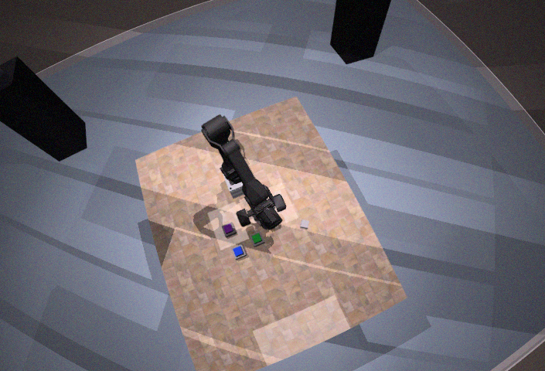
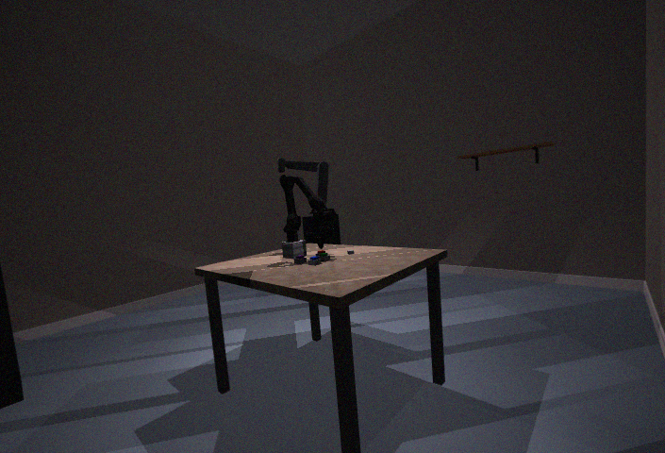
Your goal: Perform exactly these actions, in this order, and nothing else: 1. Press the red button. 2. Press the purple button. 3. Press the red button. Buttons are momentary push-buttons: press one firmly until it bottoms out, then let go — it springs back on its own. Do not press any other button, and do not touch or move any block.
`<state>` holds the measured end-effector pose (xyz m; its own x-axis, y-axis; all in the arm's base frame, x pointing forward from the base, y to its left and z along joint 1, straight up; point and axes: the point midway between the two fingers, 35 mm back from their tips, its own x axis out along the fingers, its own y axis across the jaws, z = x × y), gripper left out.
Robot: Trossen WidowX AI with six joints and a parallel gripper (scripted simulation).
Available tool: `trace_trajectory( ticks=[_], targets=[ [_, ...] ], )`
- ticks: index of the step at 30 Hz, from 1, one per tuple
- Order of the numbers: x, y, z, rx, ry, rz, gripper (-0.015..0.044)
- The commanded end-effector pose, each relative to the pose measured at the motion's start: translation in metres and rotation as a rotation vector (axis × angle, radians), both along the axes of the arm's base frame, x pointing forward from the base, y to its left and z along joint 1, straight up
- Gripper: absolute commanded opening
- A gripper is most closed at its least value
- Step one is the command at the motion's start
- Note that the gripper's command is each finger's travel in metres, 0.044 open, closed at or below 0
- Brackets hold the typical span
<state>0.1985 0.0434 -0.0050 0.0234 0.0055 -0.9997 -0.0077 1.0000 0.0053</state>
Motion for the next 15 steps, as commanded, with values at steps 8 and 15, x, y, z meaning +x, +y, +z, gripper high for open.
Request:
trace_trajectory(
  ticks=[8,15],
  targets=[
    [-0.001,-0.001,-0.019,-0.004,0.002,-0.005,0.0020],
    [-0.001,-0.001,-0.020,-0.004,0.002,-0.005,0.0020]
  ],
)
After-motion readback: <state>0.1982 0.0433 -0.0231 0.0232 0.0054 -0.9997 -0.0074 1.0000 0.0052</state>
